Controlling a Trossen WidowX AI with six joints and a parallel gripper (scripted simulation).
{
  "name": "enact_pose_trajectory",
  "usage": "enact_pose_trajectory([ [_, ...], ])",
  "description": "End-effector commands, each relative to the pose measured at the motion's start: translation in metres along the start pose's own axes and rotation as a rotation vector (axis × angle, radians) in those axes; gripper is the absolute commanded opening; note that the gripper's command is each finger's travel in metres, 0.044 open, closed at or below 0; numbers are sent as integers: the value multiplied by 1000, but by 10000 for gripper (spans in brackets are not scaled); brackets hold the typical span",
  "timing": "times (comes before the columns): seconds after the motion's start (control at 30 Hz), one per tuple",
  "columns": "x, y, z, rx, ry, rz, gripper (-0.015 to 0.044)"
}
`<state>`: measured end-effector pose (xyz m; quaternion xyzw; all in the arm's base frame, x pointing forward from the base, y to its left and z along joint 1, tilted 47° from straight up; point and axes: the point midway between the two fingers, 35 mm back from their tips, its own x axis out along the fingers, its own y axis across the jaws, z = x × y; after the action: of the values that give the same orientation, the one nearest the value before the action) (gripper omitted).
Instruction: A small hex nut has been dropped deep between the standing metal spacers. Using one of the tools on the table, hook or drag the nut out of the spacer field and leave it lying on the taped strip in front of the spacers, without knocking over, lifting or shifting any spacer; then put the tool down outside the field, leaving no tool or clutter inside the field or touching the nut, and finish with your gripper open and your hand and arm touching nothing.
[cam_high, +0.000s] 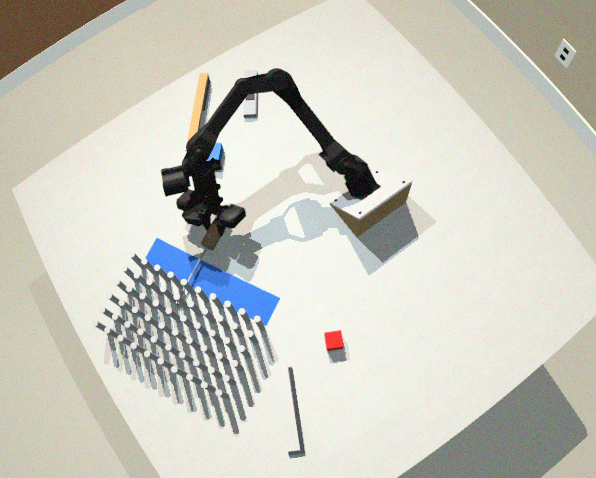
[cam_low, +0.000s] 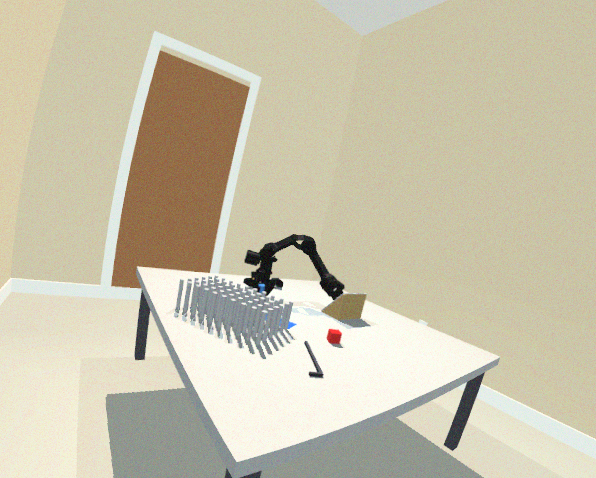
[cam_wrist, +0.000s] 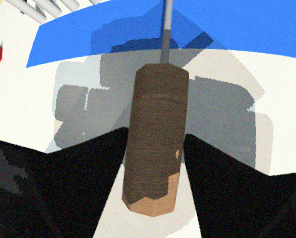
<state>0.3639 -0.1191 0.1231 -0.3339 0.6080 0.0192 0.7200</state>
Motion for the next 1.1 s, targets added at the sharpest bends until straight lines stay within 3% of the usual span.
enact_pose_trajectory([
  [0.0, -1, 2, -2, -5, -4, 7, 0],
  [1.07, -10, 2, -23, -6, -3, 7, 0],
])
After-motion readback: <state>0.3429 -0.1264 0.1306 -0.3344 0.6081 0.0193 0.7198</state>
